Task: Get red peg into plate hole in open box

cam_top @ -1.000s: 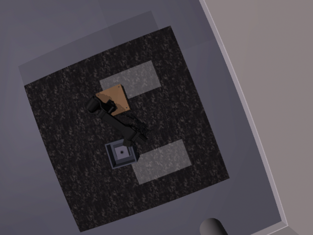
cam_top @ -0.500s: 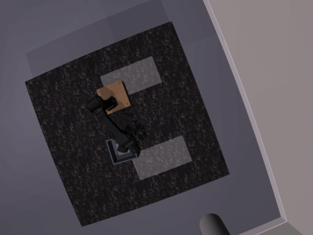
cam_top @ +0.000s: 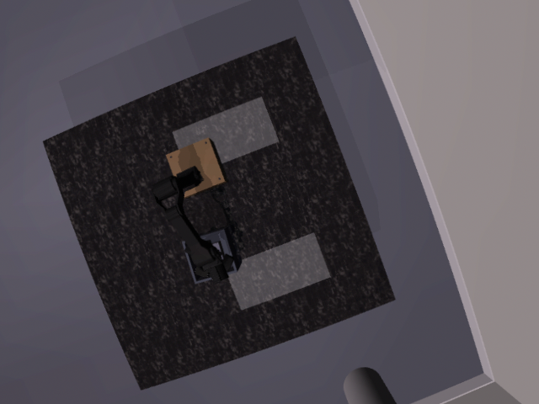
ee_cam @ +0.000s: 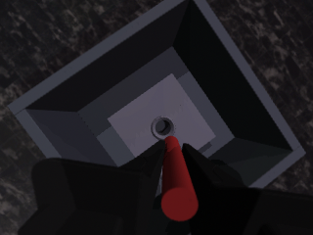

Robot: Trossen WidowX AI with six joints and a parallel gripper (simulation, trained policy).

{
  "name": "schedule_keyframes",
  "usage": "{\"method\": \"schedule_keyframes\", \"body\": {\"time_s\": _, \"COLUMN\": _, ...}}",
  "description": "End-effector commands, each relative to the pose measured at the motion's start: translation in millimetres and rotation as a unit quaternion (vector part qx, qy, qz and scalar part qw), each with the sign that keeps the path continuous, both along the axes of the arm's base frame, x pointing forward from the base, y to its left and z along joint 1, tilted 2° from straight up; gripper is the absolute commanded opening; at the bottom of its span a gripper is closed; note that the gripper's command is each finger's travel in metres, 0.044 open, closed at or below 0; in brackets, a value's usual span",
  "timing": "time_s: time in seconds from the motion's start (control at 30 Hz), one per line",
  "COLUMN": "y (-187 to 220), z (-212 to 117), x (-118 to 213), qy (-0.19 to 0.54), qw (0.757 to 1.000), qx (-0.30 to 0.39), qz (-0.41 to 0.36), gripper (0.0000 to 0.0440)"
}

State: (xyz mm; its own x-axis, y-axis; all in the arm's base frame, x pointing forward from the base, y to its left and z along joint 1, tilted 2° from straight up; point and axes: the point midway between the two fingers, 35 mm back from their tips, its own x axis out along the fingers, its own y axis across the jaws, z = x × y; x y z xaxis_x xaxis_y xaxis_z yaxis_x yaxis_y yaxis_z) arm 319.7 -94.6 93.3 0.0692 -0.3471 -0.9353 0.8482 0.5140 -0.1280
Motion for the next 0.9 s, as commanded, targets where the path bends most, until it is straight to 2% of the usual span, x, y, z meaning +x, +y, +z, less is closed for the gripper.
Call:
{"method": "schedule_keyframes", "body": {"time_s": 0.0, "y": -5.6, "z": -8.7, "x": 6.0, "qy": 0.002, "qw": 1.000, "qx": 0.009, "qz": 0.011, "gripper": 0.0000}}
{"method": "schedule_keyframes", "body": {"time_s": 0.1, "y": -9.0, "z": -19.0, "x": 8.5, "qy": 0.009, "qw": 0.999, "qx": 0.020, "qz": 0.025, "gripper": 0.0012}}
{"method": "schedule_keyframes", "body": {"time_s": 0.3, "y": -14.0, "z": -38.7, "x": 11.4, "qy": 0.026, "qw": 0.998, "qx": 0.044, "qz": 0.041, "gripper": 0.0143}}
{"method": "schedule_keyframes", "body": {"time_s": 0.4, "y": -19.8, "z": -38.9, "x": 17.8, "qy": 0.025, "qw": 0.997, "qx": 0.046, "qz": 0.059, "gripper": 0.0149}}
{"method": "schedule_keyframes", "body": {"time_s": 0.77, "y": -24.3, "z": -25.6, "x": 58.0, "qy": 0.002, "qw": 0.993, "qx": 0.084, "qz": 0.082, "gripper": 0.0438}}
{"method": "schedule_keyframes", "body": {"time_s": 0.87, "y": -23.2, "z": -20.3, "x": 70.9, "qy": -0.007, "qw": 0.991, "qx": 0.096, "qz": 0.092, "gripper": 0.0440}}
